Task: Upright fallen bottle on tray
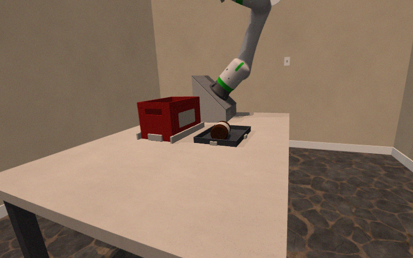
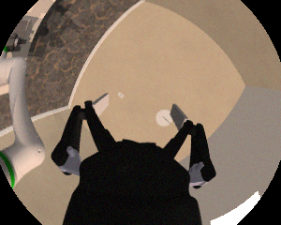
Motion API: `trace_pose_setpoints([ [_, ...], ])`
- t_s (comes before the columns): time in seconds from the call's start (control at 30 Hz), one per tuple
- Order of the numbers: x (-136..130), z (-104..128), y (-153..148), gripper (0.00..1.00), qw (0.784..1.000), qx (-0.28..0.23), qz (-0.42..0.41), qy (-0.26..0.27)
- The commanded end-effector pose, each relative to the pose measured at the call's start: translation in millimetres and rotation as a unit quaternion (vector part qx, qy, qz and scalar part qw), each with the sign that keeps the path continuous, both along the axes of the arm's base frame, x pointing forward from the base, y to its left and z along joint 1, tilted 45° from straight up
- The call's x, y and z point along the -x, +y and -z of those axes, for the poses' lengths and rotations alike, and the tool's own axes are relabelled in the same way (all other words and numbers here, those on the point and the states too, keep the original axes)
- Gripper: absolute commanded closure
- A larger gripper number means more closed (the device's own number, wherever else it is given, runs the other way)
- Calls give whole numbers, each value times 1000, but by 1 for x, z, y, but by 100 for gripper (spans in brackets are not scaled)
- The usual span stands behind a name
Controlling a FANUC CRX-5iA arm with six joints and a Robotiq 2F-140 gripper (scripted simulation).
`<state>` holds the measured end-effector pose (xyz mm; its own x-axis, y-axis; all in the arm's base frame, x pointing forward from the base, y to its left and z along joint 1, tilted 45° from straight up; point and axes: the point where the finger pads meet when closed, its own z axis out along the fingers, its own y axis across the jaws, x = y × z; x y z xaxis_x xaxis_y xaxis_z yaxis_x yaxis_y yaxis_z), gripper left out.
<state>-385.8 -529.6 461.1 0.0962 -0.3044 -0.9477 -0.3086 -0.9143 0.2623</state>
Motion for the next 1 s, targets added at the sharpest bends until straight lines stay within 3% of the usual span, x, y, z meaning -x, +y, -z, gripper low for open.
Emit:
trace_pose_setpoints([
  [0.0,-53,14,-25,0,998,43,-33,-25],
  [0.17,-114,29,-47,0,992,84,-68,-59],
  [0.23,-114,29,-47,0,992,84,-68,-59],
  [0.3,-160,41,-60,0,986,111,-92,-86],
  [0.37,-172,44,-62,0,984,118,-97,-93],
  [0.4,-196,50,-67,0,980,130,-108,-108],
  [0.47,-211,53,-69,0,977,137,-115,-118],
  [0.5,-234,59,-72,0,972,148,-125,-132],
  [0.57,-252,63,-73,0,968,155,-133,-143],
  [0.73,-327,80,-74,0,951,182,-160,-191],
  [0.83,-338,83,-74,0,948,186,-164,-199],
  [0.87,-374,91,-70,0,939,195,-175,-223],
  [0.97,-409,99,-65,0,930,203,-185,-246],
])
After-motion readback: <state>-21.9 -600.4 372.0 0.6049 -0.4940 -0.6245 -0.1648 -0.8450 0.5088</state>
